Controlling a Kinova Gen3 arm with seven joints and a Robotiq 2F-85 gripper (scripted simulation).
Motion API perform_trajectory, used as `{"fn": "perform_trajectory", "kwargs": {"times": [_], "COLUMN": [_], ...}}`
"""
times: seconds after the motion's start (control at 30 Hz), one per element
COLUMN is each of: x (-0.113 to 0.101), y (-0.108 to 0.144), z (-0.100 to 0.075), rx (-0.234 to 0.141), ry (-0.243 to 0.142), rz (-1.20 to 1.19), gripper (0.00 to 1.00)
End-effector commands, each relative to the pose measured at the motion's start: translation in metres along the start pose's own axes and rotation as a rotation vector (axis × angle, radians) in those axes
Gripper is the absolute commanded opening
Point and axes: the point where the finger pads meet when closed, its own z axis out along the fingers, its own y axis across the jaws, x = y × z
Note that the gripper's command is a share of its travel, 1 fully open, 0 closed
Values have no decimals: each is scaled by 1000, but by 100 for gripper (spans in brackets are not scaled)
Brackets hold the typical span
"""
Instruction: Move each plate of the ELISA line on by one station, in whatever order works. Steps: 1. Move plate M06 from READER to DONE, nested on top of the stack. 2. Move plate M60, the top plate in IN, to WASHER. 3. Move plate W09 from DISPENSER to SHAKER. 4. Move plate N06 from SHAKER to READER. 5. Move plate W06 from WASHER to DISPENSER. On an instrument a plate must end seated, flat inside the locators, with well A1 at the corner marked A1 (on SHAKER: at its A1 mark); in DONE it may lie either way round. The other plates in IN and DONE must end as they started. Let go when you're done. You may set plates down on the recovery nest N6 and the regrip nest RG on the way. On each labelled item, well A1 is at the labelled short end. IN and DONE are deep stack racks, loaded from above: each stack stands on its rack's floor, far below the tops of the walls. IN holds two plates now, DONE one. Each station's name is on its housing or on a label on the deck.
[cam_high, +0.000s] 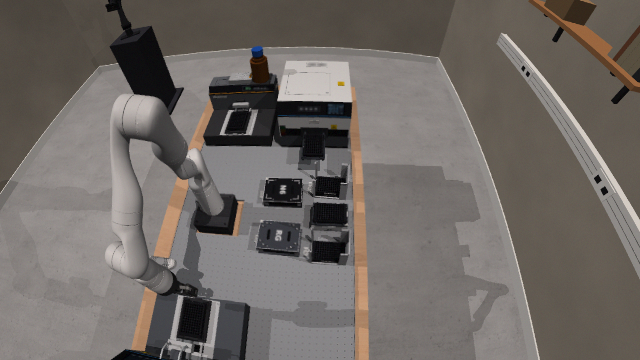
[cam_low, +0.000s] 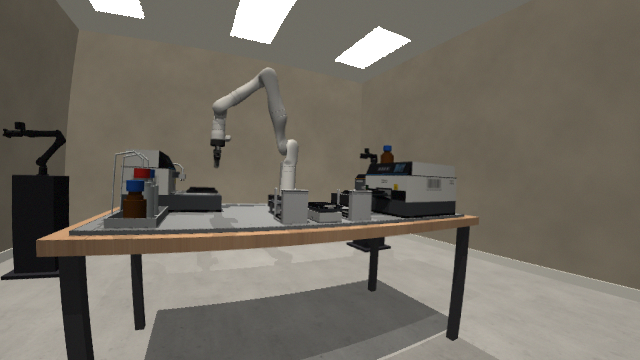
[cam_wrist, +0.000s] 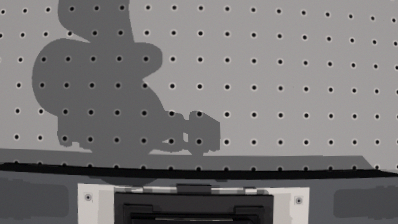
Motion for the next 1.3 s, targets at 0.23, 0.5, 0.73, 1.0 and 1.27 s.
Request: {"fn": "perform_trajectory", "kwargs": {"times": [0.23, 0.5, 0.73, 1.0, 1.27], "x": [33, 49, 73, 98, 112], "y": [0, 1, 2, 3, 18], "z": [-1, -1, 0, 0, 0], "rx": [0, 0, 0, 0, 0], "ry": [-3, -3, -3, -2, -2], "rz": [0, 0, 0, 0, 0], "gripper": [100, 100, 100, 100, 100]}}
